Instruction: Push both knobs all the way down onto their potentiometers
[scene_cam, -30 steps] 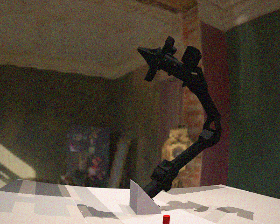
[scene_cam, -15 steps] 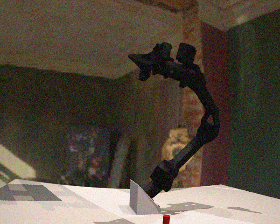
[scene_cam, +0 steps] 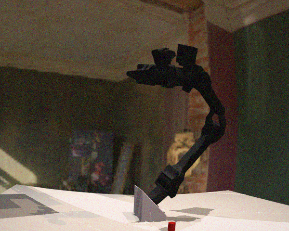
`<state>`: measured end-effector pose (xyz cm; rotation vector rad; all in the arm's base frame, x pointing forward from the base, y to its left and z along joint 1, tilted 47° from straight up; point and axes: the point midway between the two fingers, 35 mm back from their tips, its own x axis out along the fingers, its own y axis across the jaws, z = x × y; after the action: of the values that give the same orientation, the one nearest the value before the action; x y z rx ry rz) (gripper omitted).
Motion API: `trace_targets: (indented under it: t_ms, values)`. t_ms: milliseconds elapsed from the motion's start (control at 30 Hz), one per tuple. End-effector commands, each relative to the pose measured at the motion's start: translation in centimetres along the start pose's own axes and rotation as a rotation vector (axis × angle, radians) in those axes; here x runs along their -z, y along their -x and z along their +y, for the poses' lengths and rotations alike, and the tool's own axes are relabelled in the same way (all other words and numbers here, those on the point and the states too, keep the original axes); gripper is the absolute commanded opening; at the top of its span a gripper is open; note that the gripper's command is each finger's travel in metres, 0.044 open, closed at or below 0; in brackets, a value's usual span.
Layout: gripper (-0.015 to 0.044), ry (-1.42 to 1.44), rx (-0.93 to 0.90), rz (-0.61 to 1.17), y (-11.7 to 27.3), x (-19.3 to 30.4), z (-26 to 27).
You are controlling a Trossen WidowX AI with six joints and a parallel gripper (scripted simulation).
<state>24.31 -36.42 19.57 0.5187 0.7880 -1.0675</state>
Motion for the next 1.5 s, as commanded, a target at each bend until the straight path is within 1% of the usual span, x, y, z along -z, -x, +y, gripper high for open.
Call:
trace_targets:
  t_ms: [0,367,733,1100,1467]
  values:
    - [0.0,0.109,-0.055,0.062,-0.8,1.1,1.8]
    - [0.0,0.387,-0.211,0.232,-2.4,5.2,6.0]
    - [0.0,0.668,-0.406,0.382,-3.2,9.7,10.0]
    - [0.0,0.929,-0.646,0.511,-3.0,14.4,13.6]
    - [0.0,1.149,-0.926,0.61,-1.9,19.1,16.8]
